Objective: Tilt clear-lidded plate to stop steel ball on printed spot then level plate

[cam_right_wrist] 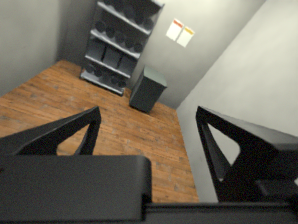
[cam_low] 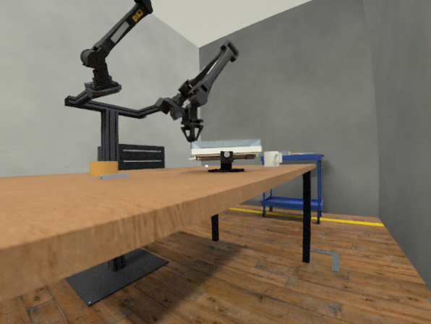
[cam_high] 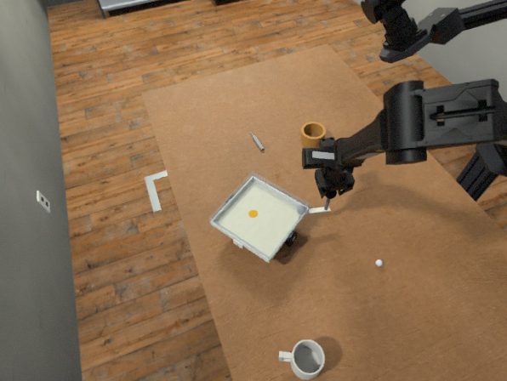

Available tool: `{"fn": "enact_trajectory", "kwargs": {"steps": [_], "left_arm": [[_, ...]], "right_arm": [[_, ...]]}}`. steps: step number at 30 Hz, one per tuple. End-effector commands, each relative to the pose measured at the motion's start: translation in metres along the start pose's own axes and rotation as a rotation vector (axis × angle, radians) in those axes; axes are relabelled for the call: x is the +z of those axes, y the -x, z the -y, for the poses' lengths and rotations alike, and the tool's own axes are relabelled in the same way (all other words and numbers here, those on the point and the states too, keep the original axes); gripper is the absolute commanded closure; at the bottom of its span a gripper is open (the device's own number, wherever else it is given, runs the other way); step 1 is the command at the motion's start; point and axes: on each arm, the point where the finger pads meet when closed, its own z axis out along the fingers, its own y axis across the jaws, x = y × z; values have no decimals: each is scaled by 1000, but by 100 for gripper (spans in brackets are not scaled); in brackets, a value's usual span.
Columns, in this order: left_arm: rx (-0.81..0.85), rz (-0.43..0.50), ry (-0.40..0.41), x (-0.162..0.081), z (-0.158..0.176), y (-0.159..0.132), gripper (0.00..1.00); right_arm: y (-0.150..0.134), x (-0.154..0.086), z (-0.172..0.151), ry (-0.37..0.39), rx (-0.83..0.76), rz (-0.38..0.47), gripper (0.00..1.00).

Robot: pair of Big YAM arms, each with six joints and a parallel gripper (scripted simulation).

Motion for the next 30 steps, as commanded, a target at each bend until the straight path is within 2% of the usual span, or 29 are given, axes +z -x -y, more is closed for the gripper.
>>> {"fn": "enact_trajectory", "kwargs": {"steps": [1, 9, 10, 30], "left_arm": [[-11, 4, 21, -1, -9, -3, 43], [-12, 4, 21, -1, -9, -3, 43], [-12, 4, 21, -1, -9, -3, 100], [-8, 4, 24, -2, -10, -2, 100]], "right_arm": [[22, 4, 3, -7, -13, 39, 0], [22, 4, 3, -7, -13, 39, 0], [22, 4, 3, -7, -13, 39, 0], [22, 4, 3, -7, -13, 39, 0]]}}
